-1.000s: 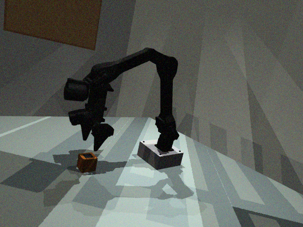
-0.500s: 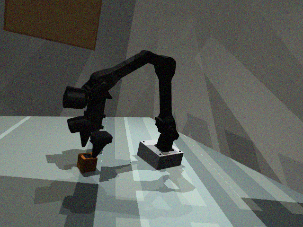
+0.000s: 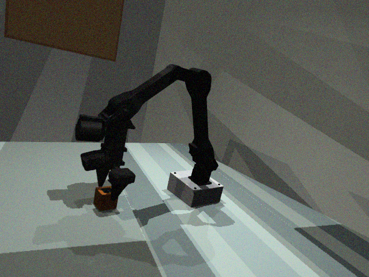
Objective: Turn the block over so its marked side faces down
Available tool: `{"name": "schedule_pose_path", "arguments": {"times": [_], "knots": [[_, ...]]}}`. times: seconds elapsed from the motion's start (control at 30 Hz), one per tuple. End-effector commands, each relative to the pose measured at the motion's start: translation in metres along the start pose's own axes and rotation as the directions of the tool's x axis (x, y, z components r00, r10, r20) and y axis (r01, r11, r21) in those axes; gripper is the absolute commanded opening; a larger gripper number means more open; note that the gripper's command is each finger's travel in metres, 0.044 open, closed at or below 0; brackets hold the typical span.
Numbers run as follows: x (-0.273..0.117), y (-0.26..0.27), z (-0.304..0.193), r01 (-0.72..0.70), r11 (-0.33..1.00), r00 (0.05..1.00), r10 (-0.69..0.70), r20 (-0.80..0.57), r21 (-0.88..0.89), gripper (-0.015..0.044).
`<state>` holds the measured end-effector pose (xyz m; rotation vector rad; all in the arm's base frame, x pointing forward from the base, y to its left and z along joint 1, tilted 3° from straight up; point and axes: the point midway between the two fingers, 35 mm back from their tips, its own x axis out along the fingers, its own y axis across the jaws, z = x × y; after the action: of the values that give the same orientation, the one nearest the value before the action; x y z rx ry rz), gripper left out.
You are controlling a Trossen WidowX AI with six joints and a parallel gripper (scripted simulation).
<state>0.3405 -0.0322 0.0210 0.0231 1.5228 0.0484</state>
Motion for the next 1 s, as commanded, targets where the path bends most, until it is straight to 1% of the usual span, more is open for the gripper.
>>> {"name": "schedule_pose_path", "arguments": {"times": [0.0,0.1,0.37,0.97], "knots": [[0.0091,0.0007,-0.0015,-0.004,1.000,1.000,0.004,-0.005,0.005,0.0440],[0.0115,0.0007,-0.0017,-0.004,1.000,1.000,0.004,-0.005,0.005,0.0440],[0.0115,0.0007,-0.0017,-0.004,1.000,1.000,0.004,-0.005,0.005,0.0230],[0.0115,0.0007,-0.0017,-0.004,1.000,1.000,0.004,-0.005,0.005,0.0110]]}}
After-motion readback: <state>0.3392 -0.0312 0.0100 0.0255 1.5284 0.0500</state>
